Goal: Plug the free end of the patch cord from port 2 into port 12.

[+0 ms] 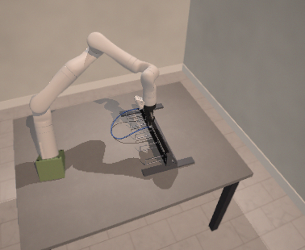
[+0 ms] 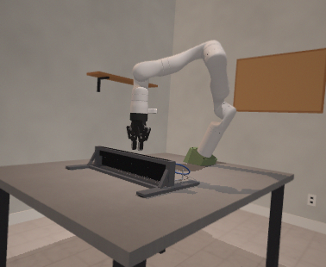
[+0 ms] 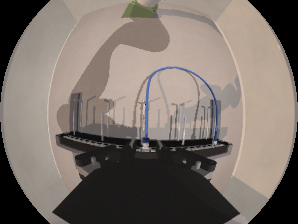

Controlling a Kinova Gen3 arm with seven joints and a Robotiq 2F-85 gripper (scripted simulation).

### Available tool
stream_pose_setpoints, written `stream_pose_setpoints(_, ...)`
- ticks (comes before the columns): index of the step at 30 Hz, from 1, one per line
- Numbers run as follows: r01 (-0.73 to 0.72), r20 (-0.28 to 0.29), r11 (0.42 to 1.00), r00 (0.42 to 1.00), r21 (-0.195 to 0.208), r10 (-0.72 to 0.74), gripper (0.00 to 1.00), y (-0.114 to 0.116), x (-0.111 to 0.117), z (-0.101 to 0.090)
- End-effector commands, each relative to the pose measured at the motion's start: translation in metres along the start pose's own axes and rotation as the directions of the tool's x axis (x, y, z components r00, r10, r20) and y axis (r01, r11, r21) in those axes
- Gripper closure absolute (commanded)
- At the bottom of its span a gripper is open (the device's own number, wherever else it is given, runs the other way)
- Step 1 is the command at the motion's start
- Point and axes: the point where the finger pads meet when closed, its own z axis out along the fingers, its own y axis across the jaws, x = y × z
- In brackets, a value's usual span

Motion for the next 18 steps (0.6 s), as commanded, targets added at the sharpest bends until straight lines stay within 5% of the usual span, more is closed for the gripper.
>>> stream_pose_setpoints(1, 0.002, 0.013, 1.000, 1.000, 0.001, -0.002, 0.63, 0.000, -0.003, -0.014)
stream_pose_setpoints(18, 0.002, 0.013, 1.000, 1.000, 0.001, -0.002, 0.63, 0.000, -0.003, -0.046)
